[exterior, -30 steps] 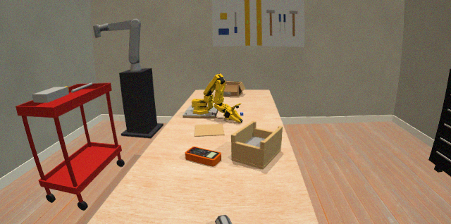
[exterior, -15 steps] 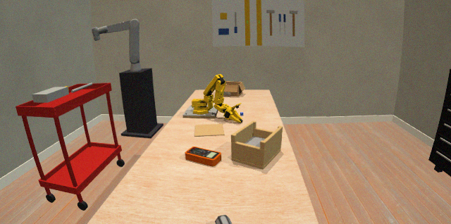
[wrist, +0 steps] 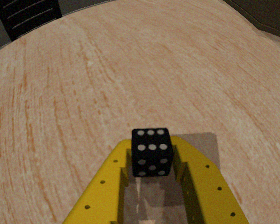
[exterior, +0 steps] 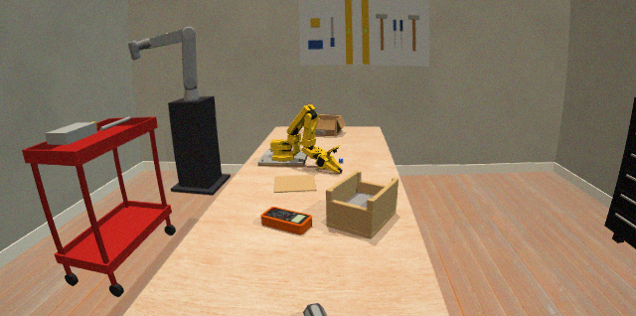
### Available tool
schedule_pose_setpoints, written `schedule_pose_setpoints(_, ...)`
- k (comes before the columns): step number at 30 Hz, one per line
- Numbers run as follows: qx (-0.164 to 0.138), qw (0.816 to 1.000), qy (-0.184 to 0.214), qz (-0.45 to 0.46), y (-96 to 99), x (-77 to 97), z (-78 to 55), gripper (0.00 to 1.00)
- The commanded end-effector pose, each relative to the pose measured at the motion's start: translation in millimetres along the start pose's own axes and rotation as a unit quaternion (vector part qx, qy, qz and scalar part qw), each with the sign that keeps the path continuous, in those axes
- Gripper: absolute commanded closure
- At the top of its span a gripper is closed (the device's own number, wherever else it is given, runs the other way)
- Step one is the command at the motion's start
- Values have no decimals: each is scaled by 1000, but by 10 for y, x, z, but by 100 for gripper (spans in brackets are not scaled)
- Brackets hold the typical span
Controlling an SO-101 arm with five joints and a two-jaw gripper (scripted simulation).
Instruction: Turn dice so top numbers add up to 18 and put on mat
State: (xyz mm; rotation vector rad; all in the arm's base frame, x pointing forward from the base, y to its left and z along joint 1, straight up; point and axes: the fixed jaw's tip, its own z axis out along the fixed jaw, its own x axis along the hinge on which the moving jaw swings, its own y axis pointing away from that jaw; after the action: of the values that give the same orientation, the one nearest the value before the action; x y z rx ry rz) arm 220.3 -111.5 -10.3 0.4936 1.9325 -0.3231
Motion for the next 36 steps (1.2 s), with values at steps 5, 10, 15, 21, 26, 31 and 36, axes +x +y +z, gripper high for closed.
schedule_pose_setpoints(5,3,1000,1,-3,-16,20,5,100)
schedule_pose_setpoints(10,3,1000,1,-3,-16,20,5,100)
schedule_pose_setpoints(15,3,1000,1,-3,-16,20,5,97)
schedule_pose_setpoints(21,3,1000,1,-3,-16,20,5,92)
schedule_pose_setpoints(26,3,1000,1,-3,-16,20,5,92)
schedule_pose_setpoints(31,3,1000,1,-3,-16,20,5,91)
schedule_pose_setpoints(36,3,1000,1,-3,-16,20,5,87)
